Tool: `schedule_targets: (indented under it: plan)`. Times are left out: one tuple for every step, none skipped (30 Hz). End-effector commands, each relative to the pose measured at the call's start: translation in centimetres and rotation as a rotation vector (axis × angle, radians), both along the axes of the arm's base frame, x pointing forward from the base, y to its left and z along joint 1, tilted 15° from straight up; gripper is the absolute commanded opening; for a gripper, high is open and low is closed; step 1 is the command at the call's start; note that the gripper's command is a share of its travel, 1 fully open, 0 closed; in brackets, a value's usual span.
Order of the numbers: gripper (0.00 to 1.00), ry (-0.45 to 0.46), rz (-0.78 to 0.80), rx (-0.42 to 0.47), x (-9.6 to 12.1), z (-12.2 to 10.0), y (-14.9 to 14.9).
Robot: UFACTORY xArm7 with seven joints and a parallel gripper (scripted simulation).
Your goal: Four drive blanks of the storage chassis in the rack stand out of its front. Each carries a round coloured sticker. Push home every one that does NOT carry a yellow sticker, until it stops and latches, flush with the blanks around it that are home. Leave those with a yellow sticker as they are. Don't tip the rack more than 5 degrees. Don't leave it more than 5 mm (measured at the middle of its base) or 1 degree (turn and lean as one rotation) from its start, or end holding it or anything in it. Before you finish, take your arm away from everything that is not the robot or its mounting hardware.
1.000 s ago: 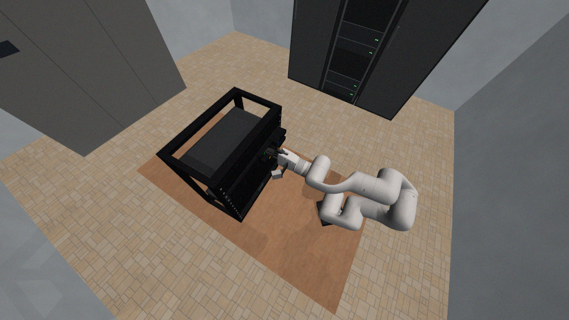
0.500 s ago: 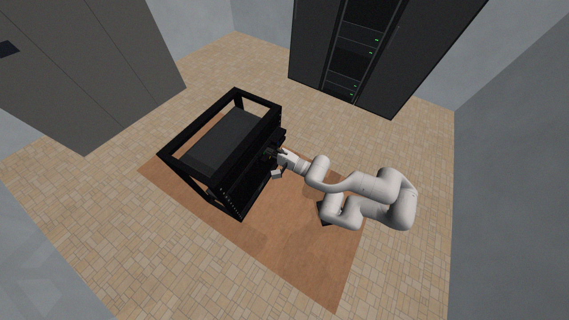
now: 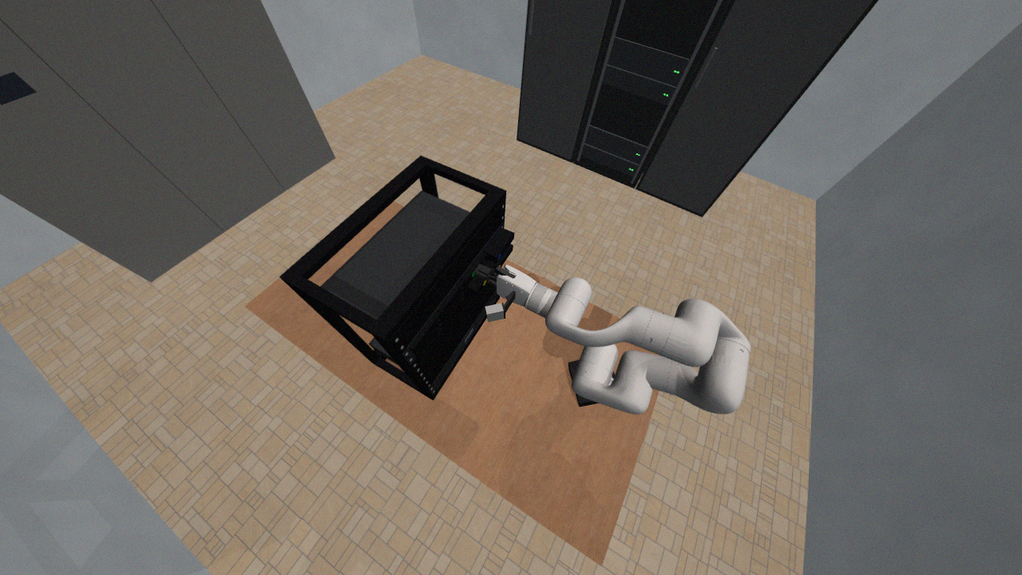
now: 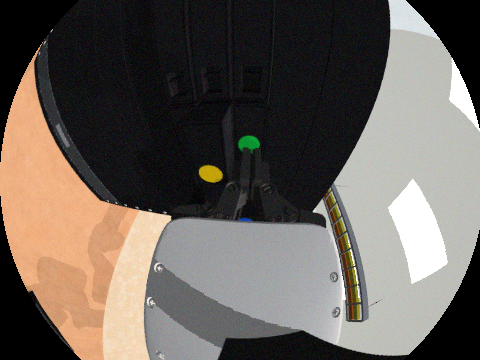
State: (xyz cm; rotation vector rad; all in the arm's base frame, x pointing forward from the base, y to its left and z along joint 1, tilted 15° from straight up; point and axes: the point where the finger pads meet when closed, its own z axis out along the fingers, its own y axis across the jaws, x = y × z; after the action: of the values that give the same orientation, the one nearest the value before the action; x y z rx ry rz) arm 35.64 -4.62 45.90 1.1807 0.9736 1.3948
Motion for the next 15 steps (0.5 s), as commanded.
schedule_targets:
  plan:
    - [0.0, -0.005, -0.001, 0.0, -0.01, 0.27, -0.03]
    - [0.0, -0.005, -0.001, 0.0, -0.01, 0.27, -0.03]
    - [0.0, -0.005, -0.001, 0.0, 0.01, 0.28, -0.03]
    - [0.0, -0.005, -0.001, 0.0, 0.05, 0.29, -0.03]
    - [0.0, -0.005, -0.001, 0.0, 0.1, 0.3, -0.04]
    - [0.0, -0.005, -0.001, 0.0, 0.16, 0.31, -0.04]
    - [0.0, -0.005, -0.001, 0.0, 0.22, 0.33, -0.04]
    - [0.0, -0.005, -0.001, 0.0, 0.26, 0.34, -0.04]
    - [0.0, -0.005, -0.001, 0.0, 0.27, 0.34, -0.04]
    - [0.0, -0.005, -0.001, 0.0, 0.28, 0.34, -0.04]
    - [0.0, -0.005, -0.001, 0.0, 0.28, 0.34, -0.04]
    - [0.0, -0.005, -0.001, 0.0, 0.28, 0.34, -0.04]
    - [0.0, -0.005, -0.001, 0.0, 0.28, 0.34, -0.04]
    - [0.0, -0.005, -0.001, 0.0, 0.28, 0.34, -0.04]
    - [0.0, -0.005, -0.001, 0.0, 0.28, 0.34, -0.04]
